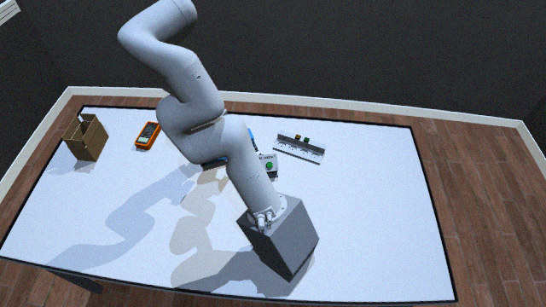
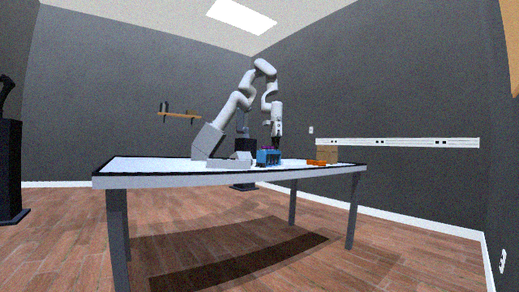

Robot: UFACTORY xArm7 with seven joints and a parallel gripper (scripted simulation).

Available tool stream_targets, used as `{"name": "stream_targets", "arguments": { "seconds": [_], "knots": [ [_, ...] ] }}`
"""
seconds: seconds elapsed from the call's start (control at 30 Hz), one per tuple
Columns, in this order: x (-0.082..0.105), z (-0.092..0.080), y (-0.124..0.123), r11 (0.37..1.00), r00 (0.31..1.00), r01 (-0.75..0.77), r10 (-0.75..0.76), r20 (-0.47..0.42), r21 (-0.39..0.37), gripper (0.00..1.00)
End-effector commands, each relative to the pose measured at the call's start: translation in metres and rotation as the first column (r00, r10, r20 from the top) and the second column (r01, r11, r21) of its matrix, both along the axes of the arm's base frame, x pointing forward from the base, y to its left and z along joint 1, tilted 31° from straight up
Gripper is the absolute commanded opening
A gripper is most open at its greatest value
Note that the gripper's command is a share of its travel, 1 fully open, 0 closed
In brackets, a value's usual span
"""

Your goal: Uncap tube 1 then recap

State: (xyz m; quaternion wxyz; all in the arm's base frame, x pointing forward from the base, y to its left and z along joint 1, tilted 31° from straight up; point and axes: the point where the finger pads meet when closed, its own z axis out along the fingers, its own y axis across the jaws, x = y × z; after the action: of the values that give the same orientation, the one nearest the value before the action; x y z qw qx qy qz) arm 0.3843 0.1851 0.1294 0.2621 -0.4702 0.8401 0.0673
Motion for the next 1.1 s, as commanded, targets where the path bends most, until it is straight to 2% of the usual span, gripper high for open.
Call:
{"name": "stream_targets", "arguments": {
  "seconds": [0.0,0.17,0.2,0.67,0.83,1.03,1.07],
  "knots": [
    [0.0015,-0.0001,0.0003,1.000,1.000,0.001,-0.001,0.003,0.001,0.46],
    [0.0018,-0.0010,0.0007,1.000,1.000,0.001,-0.001,0.003,0.001,0.46],
    [0.0018,-0.0010,0.0007,1.000,1.000,0.001,-0.001,0.003,0.001,0.00],
    [0.0018,-0.0010,0.0007,1.000,1.000,0.001,-0.001,0.003,0.001,0.00],
    [0.0018,-0.0009,0.0007,0.973,0.973,-0.206,0.214,0.082,-0.103,0.00],
    [0.0017,-0.0007,0.0006,0.872,0.874,-0.424,0.465,0.144,-0.243,0.00],
    [0.0017,-0.0007,0.0006,0.872,0.874,-0.424,0.465,0.144,-0.243,0.00]
  ]
}}
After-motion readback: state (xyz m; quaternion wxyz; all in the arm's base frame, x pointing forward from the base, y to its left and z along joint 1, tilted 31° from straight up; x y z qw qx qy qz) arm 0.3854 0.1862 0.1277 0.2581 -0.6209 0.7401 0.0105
